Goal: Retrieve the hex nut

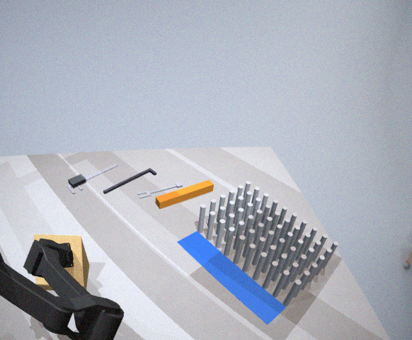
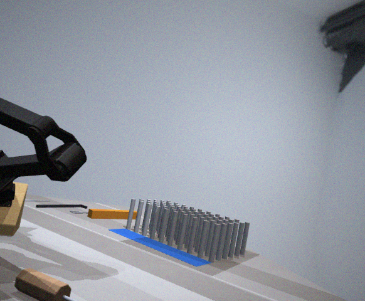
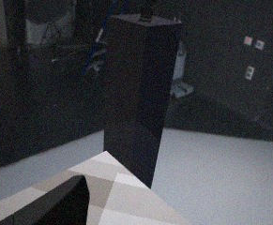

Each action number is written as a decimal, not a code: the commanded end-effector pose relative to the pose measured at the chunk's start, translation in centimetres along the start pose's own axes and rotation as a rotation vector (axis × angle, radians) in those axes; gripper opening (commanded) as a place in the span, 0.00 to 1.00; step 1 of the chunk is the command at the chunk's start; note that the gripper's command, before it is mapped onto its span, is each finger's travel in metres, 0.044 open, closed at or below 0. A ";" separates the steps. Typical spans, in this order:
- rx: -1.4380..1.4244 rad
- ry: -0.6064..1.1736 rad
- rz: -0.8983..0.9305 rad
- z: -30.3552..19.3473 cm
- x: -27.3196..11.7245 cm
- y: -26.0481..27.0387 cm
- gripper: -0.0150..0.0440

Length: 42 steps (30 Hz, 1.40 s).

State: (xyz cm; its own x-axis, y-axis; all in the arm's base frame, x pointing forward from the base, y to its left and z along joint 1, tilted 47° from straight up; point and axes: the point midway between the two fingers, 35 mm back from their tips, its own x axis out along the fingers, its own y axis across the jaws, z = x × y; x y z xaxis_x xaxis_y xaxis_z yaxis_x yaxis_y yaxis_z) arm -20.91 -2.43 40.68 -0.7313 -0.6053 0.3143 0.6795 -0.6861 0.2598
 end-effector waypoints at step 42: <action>-0.375 -0.537 -2.061 8.1 -46.8 -10.5 1.00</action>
State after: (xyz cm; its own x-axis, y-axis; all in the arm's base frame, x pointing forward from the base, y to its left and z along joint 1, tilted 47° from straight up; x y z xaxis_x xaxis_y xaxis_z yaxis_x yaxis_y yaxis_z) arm 1.22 35.67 32.02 -0.2698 0.9543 0.1285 -0.8773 -0.2986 0.3757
